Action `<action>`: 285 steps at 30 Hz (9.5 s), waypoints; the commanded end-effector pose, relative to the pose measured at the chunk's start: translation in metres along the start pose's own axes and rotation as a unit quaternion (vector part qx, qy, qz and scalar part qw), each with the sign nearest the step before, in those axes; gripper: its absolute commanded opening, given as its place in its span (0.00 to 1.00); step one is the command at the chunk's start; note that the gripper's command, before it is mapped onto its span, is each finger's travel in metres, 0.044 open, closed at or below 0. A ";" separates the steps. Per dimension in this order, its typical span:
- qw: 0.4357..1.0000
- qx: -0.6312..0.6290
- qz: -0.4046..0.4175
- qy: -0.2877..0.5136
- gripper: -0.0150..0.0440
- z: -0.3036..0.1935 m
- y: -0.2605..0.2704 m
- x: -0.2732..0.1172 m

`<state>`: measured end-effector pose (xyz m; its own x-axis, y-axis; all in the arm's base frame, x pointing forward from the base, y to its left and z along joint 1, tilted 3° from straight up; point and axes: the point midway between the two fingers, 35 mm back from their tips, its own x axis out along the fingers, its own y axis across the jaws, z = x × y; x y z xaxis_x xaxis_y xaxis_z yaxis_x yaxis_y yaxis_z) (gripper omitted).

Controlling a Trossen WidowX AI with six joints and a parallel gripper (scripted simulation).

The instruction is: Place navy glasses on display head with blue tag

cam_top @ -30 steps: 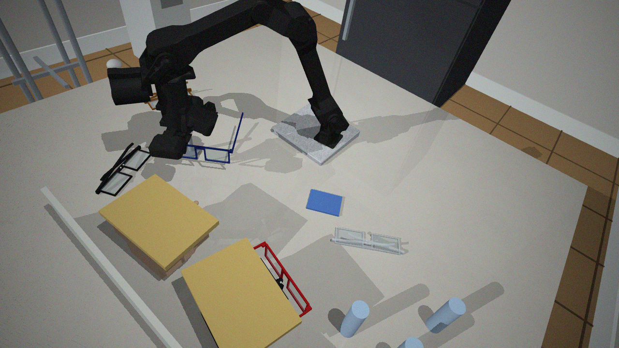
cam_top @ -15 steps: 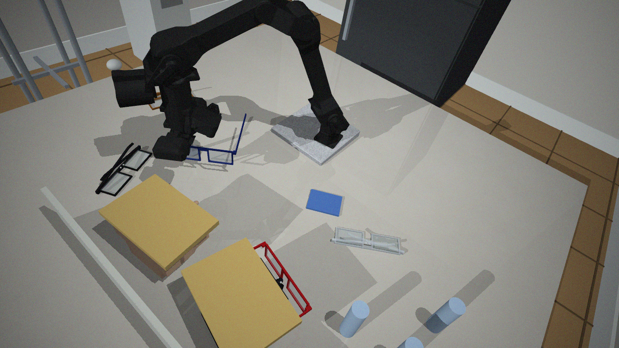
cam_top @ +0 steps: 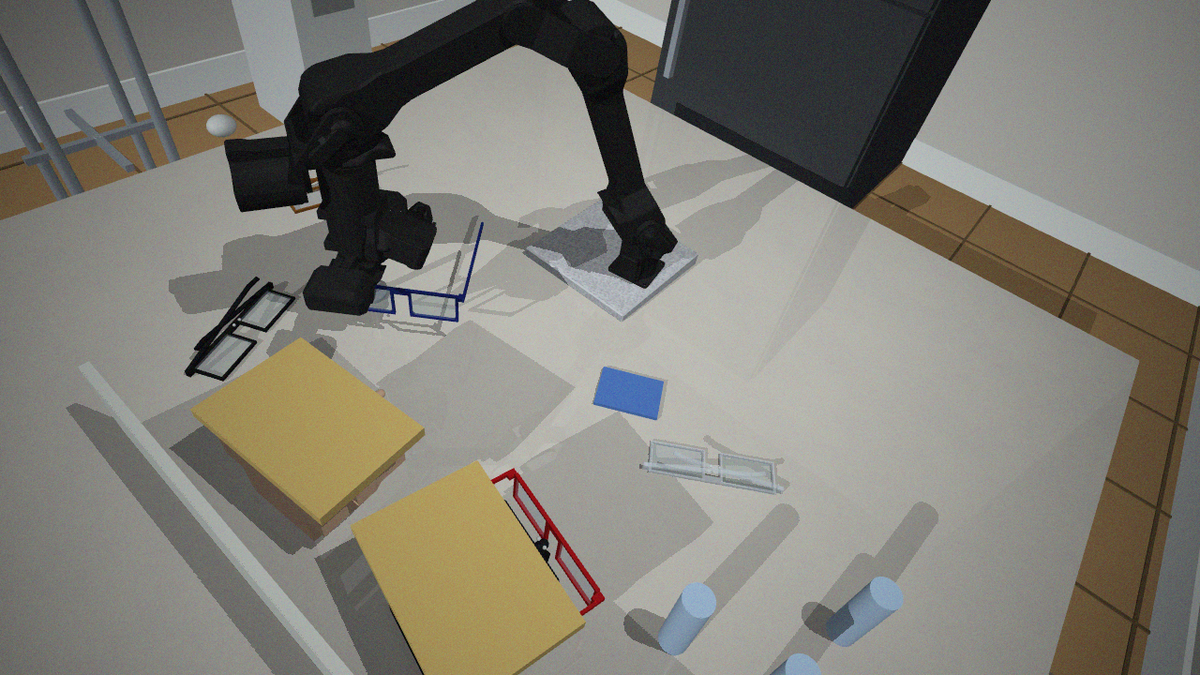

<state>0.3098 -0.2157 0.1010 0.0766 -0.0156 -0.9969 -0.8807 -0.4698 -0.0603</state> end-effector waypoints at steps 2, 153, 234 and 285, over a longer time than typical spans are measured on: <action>1.000 0.002 0.001 -0.001 0.25 0.004 0.000 0.001; 0.865 0.502 0.003 -0.005 0.25 0.114 -0.012 -0.010; 0.866 0.501 0.001 -0.005 0.44 0.118 -0.010 0.040; 0.865 0.501 0.004 -0.005 0.49 0.123 -0.007 -0.016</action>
<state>0.2589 -0.1040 0.1092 0.0723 -0.0037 -0.9974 -0.8433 0.5338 -0.0631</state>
